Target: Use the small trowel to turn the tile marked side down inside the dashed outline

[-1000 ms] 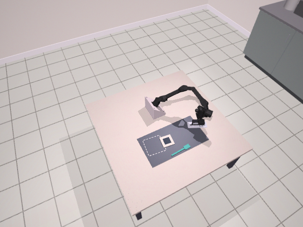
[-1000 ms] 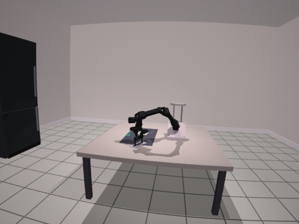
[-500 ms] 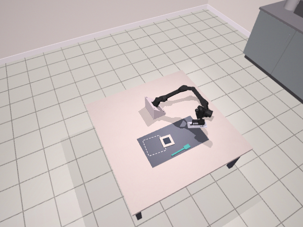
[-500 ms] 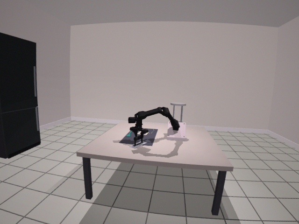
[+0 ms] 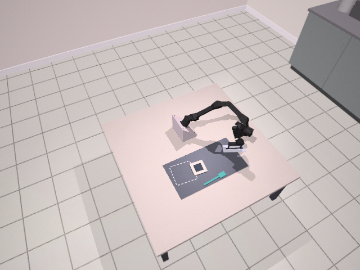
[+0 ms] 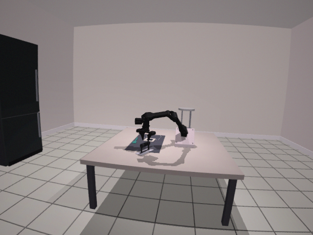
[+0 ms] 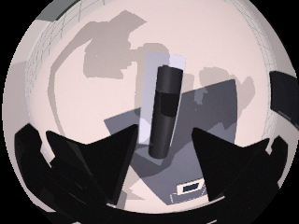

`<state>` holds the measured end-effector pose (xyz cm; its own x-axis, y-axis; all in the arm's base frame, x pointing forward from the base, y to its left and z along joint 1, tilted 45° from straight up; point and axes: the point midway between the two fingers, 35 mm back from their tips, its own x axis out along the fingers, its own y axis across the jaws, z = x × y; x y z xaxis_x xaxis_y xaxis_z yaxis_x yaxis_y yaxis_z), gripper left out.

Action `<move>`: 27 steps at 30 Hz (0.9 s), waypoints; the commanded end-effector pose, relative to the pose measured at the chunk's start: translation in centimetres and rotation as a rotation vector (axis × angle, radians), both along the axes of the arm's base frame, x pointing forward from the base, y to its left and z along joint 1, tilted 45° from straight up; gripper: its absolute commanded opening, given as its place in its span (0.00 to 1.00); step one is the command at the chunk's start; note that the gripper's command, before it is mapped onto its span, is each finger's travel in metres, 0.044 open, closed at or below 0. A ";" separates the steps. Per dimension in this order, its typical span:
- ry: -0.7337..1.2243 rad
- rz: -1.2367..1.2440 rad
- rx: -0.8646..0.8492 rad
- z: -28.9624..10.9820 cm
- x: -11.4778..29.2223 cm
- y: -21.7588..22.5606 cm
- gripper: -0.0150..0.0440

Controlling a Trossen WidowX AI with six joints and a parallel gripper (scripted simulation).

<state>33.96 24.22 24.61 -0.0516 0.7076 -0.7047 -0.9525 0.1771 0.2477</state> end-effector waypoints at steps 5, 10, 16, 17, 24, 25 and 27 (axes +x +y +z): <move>0.000 -0.002 -0.001 0.9 0.1 -1.0 0.76; -0.050 -0.034 -0.090 -0.2 -0.6 -0.2 0.76; -0.154 -0.117 -0.212 -1.5 -1.5 0.8 0.76; -0.173 -0.134 -0.228 -1.7 -1.7 0.9 0.76; -0.313 -0.274 -0.304 -2.3 -2.7 1.7 0.76; -0.333 -0.297 -0.309 -2.4 -2.8 1.8 0.76; -0.374 -0.345 -0.316 -2.4 -3.2 1.9 0.76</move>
<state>31.53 25.90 22.60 0.3379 0.4406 -0.8317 -0.8899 0.4372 -0.1300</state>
